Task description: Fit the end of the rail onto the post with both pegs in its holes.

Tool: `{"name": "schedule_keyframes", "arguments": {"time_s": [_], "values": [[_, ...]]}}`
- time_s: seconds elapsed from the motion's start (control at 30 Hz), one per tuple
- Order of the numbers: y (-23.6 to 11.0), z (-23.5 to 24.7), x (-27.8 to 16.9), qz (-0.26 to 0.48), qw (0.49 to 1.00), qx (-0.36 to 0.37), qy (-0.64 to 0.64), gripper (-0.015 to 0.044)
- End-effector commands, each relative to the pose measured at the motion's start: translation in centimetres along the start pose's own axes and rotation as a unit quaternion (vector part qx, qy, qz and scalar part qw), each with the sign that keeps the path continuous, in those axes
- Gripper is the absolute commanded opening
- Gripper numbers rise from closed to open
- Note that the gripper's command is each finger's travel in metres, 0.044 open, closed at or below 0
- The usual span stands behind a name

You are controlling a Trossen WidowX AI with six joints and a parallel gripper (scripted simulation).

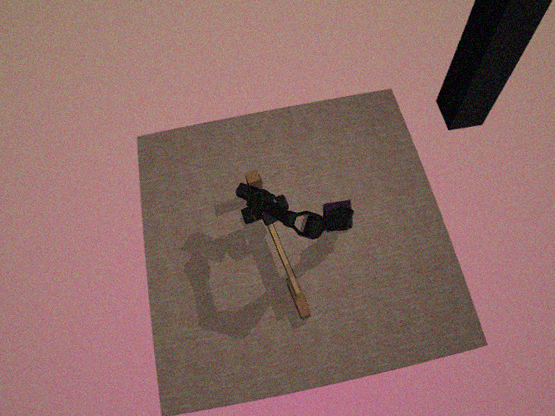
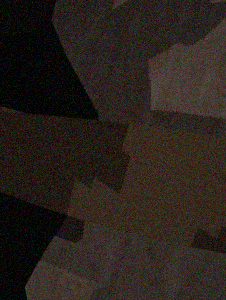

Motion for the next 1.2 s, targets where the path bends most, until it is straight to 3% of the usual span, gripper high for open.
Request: {"name": "schedule_keyframes", "arguments": {"time_s": [0.0, 1.17], "values": [[-0.39, -0.02, -0.06, 0.0, 1.0, -0.003, 0.0, 0.0], [-0.86, 0.0, -0.07, 0.0, 1.0, -0.003, 0.0, 0.0]]}}
Point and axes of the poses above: the point midway between the two fingers, 35 mm back from their tips, its own y axis out along the fingers, its own z axis across the jaws, x = y × z, the point moved 1 cm from there along -y, back along the fingers, and after that the axes turned 3 degrees about -y, right-handed, at the moved point
